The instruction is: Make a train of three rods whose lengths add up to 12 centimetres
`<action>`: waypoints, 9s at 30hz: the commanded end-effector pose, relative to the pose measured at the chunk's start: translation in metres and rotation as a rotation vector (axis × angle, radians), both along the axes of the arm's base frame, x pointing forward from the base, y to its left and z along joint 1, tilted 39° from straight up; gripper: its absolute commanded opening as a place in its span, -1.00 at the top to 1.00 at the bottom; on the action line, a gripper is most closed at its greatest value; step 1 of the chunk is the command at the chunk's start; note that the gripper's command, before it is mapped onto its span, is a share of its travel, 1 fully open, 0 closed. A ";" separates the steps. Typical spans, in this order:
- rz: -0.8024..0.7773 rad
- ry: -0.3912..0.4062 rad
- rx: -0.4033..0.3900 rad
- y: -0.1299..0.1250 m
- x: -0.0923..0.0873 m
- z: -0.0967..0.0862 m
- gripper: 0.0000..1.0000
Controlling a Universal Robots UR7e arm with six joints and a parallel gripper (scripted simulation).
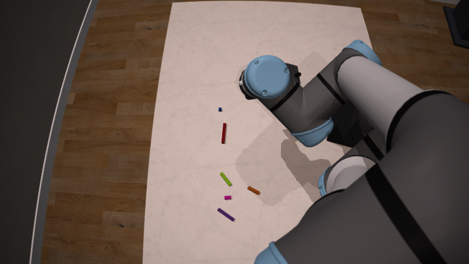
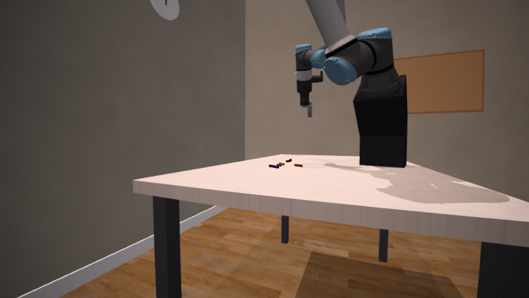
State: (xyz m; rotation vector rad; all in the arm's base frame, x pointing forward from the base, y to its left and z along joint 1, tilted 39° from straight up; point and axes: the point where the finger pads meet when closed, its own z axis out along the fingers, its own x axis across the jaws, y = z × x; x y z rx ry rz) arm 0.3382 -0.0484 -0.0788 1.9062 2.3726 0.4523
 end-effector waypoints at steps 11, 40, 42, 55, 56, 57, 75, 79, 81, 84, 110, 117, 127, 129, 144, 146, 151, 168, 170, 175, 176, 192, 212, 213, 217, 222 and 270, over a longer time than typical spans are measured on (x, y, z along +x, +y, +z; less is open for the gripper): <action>-0.225 0.045 0.128 0.040 0.013 -0.005 -1.00; -0.925 0.364 0.502 0.173 0.039 -0.013 -1.00; -0.979 0.399 0.525 0.183 0.040 -0.013 -1.00; -1.255 0.602 0.620 0.234 0.043 -0.014 -1.00; -1.276 0.618 0.625 0.237 0.043 -0.014 -1.00; -1.296 0.634 0.630 0.241 0.043 -0.014 -1.00; -1.475 0.784 0.660 0.272 0.041 -0.016 -1.00; -1.484 0.792 0.661 0.273 0.041 -0.016 -1.00; -1.486 0.793 0.661 0.274 0.041 -0.016 -1.00; -1.486 0.793 0.661 0.274 0.041 -0.016 -1.00; -1.486 0.793 0.661 0.274 0.041 -0.016 -1.00; -1.486 0.793 0.661 0.274 0.041 -0.016 -1.00; -1.486 0.793 0.661 0.274 0.041 -0.016 -1.00; -1.486 0.793 0.661 0.274 0.041 -0.016 -1.00; -1.486 0.793 0.661 0.274 0.041 -0.016 -1.00; -1.486 0.793 0.661 0.274 0.041 -0.016 -1.00; -1.486 0.793 0.661 0.274 0.041 -0.016 -1.00; -1.486 0.793 0.661 0.274 0.041 -0.016 -1.00; -1.486 0.793 0.661 0.274 0.041 -0.016 -1.00; -1.468 0.786 0.661 0.274 0.041 -0.016 -1.00; -1.460 0.782 0.661 0.274 0.041 -0.016 -1.00; -1.131 0.640 0.644 0.277 0.037 -0.014 -1.00; -0.537 0.376 0.583 0.277 0.036 -0.015 -1.00; -0.505 0.362 0.578 0.277 0.036 -0.015 -1.00; -0.381 0.306 0.561 0.276 0.037 -0.015 -1.00; -0.281 0.260 0.545 0.276 0.038 -0.016 -1.00; -0.043 0.150 0.505 0.275 0.041 -0.016 -1.00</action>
